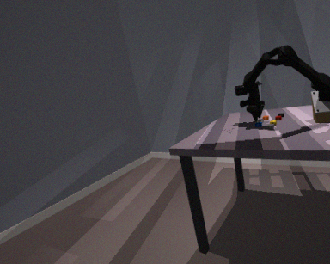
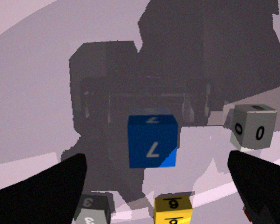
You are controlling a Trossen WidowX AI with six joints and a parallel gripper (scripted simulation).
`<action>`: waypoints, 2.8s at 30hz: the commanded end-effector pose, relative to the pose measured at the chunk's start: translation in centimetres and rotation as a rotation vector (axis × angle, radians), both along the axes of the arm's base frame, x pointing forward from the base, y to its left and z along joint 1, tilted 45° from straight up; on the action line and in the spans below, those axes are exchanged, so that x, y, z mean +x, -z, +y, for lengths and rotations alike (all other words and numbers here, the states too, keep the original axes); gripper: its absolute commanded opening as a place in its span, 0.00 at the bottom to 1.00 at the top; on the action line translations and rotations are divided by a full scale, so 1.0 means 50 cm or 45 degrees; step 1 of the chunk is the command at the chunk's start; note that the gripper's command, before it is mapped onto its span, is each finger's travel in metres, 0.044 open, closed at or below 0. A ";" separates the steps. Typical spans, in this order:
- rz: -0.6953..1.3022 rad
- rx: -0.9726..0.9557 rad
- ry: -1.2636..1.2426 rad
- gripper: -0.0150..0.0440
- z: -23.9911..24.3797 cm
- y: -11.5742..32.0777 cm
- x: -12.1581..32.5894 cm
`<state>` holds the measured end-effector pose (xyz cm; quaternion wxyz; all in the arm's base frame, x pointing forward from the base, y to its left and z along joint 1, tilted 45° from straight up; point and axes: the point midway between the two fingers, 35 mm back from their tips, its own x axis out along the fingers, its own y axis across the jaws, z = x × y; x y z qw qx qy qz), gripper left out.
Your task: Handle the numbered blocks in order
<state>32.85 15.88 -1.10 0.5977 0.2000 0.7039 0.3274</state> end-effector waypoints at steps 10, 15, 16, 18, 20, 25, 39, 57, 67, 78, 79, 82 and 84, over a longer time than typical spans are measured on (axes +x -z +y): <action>-0.021 -0.004 -0.010 0.49 -0.113 -0.128 0.037; -0.021 -0.004 -0.010 0.46 -0.113 -0.128 0.037; -0.021 -0.004 -0.010 0.46 -0.113 -0.128 0.037; -0.021 -0.004 -0.010 0.46 -0.113 -0.128 0.037; -0.022 -0.009 -0.009 0.46 -0.133 -0.110 0.044; -0.027 -0.025 -0.006 0.46 -0.279 0.023 0.064; -0.014 -0.017 0.001 0.59 -0.330 0.155 0.040; -0.025 -0.011 -0.010 0.93 -0.246 0.241 0.013; -0.025 -0.010 -0.010 0.93 -0.224 0.263 0.006; -0.024 -0.009 -0.010 0.80 -0.210 0.277 0.001; -0.024 -0.009 -0.010 0.75 -0.210 0.277 0.001; -0.024 -0.009 -0.010 0.62 -0.210 0.277 0.001; -0.024 -0.009 -0.010 0.53 -0.210 0.277 0.001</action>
